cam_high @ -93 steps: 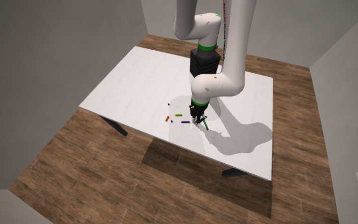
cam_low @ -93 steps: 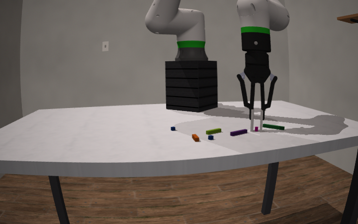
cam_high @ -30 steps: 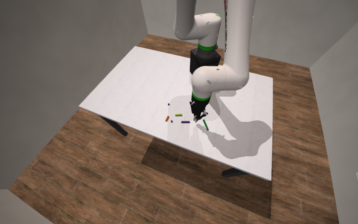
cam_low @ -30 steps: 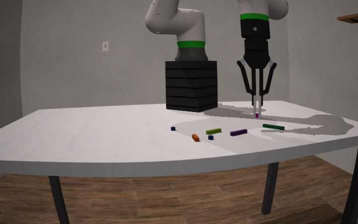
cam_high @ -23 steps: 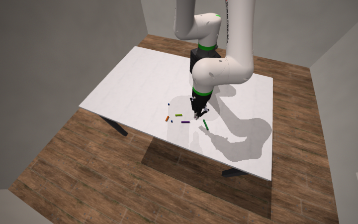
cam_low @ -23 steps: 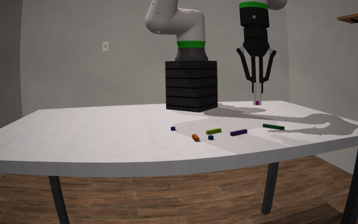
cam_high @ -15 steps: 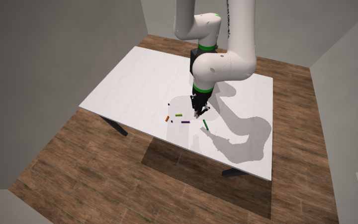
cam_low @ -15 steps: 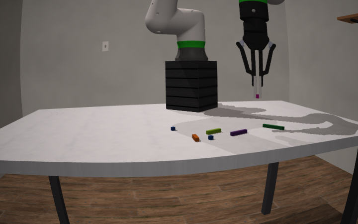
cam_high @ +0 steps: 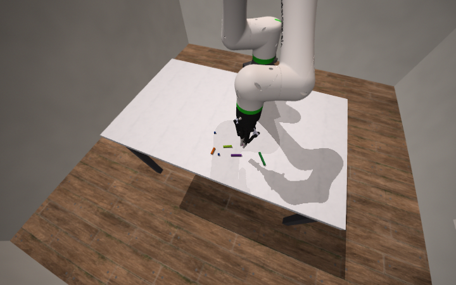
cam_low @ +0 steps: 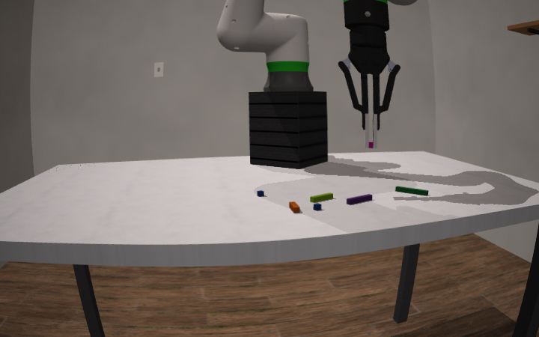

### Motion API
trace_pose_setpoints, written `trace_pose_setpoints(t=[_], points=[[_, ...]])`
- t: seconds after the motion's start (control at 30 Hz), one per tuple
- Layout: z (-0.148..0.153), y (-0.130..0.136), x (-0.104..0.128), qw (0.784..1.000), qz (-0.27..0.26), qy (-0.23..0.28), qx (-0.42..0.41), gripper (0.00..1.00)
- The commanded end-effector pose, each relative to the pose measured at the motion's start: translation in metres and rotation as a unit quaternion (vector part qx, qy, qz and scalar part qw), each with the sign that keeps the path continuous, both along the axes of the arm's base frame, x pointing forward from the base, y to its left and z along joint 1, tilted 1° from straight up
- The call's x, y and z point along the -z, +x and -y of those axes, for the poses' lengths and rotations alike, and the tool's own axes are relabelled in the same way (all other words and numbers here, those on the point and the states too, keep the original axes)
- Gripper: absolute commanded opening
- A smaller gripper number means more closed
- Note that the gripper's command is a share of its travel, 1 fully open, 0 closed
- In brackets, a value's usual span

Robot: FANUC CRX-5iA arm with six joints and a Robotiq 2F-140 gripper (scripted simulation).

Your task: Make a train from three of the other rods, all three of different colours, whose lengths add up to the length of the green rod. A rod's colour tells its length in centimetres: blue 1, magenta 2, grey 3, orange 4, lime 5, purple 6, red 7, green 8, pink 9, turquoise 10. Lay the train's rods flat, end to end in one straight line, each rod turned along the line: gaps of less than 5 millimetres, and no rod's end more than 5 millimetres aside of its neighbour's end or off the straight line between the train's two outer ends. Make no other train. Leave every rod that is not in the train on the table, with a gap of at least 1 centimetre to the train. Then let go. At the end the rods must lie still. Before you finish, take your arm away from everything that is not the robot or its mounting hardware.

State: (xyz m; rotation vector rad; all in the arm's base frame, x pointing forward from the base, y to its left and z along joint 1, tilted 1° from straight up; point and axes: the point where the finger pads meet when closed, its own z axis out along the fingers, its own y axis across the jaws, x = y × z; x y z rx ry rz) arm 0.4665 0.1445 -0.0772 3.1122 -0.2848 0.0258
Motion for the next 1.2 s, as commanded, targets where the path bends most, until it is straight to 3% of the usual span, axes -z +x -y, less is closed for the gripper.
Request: trace_pose_setpoints(t=[0.0,0.1,0.17,0.23,0.67,1.17], points=[[0.042,0.005,-0.001,0.997,-0.003,0.004,-0.071,0.03],[0.067,0.006,-0.001,0.994,-0.003,0.003,-0.113,0.03],[0.067,0.006,-0.001,0.994,-0.003,0.003,-0.113,0.03],[0.098,0.004,-0.002,0.987,-0.004,0.003,-0.163,0.03],[0.197,-0.015,-0.002,0.944,-0.006,0.0,-0.331,0.03],[0.203,-0.017,-0.002,0.94,-0.006,0.0,-0.34,0.03]])
